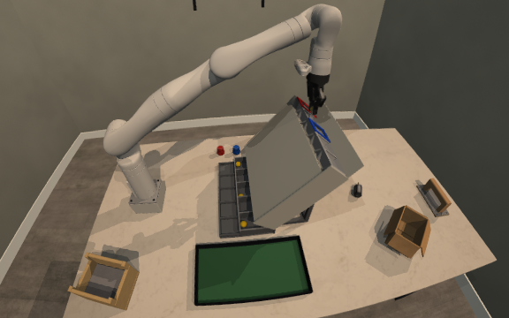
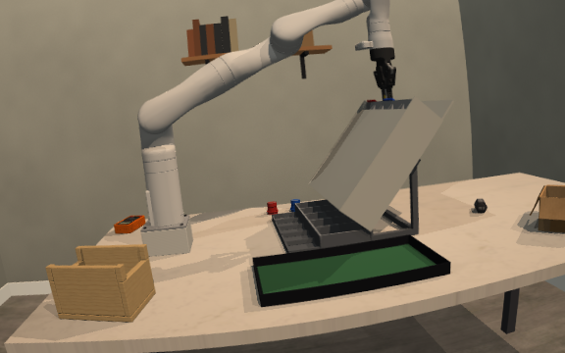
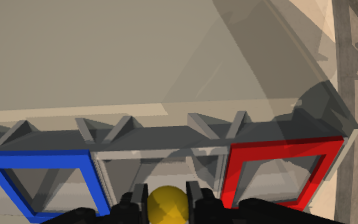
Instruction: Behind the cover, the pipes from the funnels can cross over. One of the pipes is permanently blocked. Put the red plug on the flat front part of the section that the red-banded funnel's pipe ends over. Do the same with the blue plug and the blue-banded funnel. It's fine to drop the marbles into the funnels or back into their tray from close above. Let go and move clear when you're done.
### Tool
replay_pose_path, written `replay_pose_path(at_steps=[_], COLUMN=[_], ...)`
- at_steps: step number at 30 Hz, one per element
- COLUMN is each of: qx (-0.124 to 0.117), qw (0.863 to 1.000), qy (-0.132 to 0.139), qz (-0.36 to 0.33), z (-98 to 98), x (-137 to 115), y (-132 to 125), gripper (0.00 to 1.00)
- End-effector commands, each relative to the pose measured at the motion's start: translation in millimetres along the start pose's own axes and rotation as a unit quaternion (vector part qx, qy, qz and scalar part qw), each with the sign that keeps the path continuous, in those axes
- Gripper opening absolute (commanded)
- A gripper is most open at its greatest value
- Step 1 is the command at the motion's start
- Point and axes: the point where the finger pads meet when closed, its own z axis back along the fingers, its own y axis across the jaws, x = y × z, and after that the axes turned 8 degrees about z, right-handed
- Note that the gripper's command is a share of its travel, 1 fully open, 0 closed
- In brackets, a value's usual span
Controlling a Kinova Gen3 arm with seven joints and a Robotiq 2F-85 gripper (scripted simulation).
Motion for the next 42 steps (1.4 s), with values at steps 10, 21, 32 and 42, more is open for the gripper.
replay_pose_path(at_steps=[10,21,32,42], qx=[0.0,0.005,0.005,0.0], qw=[1.0,1.0,1.0,1.0], qy=[-0.002,0.004,0.004,-0.001], qz=[0.001,-0.003,-0.003,0.0], z=[-8.6,-5.8,-5.8,-8.2], x=[-0.3,1.1,1.1,-1.2], y=[-1.9,-1.0,-1.0,-1.9], gripper=[0.0,0.0,0.0,0.0])
